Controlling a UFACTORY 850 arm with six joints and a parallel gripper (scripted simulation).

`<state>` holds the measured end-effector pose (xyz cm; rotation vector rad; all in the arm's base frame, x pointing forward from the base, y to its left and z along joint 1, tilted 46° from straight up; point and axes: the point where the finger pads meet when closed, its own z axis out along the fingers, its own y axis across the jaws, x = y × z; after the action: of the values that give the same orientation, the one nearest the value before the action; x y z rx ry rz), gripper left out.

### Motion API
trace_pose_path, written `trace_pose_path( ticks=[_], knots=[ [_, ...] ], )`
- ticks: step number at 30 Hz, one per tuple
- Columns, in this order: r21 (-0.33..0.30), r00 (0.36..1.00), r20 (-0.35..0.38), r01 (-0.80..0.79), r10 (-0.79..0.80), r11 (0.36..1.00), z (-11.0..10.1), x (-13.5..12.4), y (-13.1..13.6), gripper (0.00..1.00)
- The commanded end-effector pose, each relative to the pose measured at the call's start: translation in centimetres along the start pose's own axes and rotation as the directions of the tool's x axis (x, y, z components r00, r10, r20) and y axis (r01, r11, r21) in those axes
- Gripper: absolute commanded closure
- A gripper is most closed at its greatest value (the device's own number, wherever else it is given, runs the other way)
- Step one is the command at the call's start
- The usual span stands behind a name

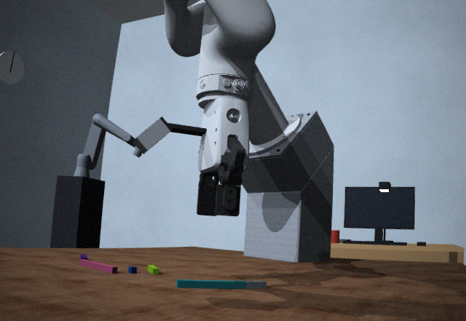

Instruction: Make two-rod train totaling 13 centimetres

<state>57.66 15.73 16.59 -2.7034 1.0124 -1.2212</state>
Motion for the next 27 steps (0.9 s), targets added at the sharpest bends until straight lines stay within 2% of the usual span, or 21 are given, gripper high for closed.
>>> trace_pose_path(
  ticks=[1, 15, 22, 24, 27],
  knots=[
    [0.001, 1.000, 0.000, 0.000, 0.000, 1.000, 0.0, 0.0, -0.1, 0.00],
    [0.001, 1.000, 0.000, 0.000, 0.000, 1.000, -0.2, 0.0, -0.1, 0.00],
    [0.001, 1.000, 0.000, 0.000, 0.000, 1.000, -2.6, 0.0, -0.1, 0.00],
    [0.001, 1.000, 0.000, 0.000, 0.000, 1.000, -2.6, 0.0, -0.1, 0.00],
    [0.001, 1.000, 0.000, 0.000, 0.000, 1.000, -4.2, 0.0, -0.1, 0.00]
  ],
)
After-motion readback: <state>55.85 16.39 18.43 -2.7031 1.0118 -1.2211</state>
